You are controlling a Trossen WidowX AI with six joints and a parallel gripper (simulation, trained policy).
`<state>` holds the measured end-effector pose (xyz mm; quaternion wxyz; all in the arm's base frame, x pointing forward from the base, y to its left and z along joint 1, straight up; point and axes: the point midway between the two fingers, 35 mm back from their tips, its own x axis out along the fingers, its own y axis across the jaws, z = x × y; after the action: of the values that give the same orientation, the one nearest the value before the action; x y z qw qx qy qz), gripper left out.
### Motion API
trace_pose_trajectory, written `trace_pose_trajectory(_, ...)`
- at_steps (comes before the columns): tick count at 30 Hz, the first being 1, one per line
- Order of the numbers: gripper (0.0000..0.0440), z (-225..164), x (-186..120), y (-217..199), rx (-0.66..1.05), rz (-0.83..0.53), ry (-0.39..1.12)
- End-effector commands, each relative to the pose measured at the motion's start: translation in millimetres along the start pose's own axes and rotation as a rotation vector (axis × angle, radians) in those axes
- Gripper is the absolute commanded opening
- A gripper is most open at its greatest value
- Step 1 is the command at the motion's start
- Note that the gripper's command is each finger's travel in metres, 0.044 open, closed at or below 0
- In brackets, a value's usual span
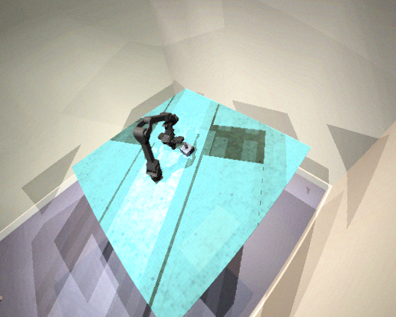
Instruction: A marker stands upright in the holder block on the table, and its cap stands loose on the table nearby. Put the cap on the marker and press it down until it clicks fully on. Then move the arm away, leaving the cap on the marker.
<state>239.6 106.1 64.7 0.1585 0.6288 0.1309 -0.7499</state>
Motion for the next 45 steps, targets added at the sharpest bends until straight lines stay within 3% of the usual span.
trace_pose_trajectory(1, 0.0067, -4.3, -12.5, 3.2, 0.0, 0.013, 0.047)
trace_pose_trajectory(24, 0.0052, -14.8, -90.3, 31.2, 0.094, 0.01, 0.204)
trace_pose_trajectory(45, 0.0027, -0.3, -115.2, 93.5, 0.309, -0.013, 0.183)
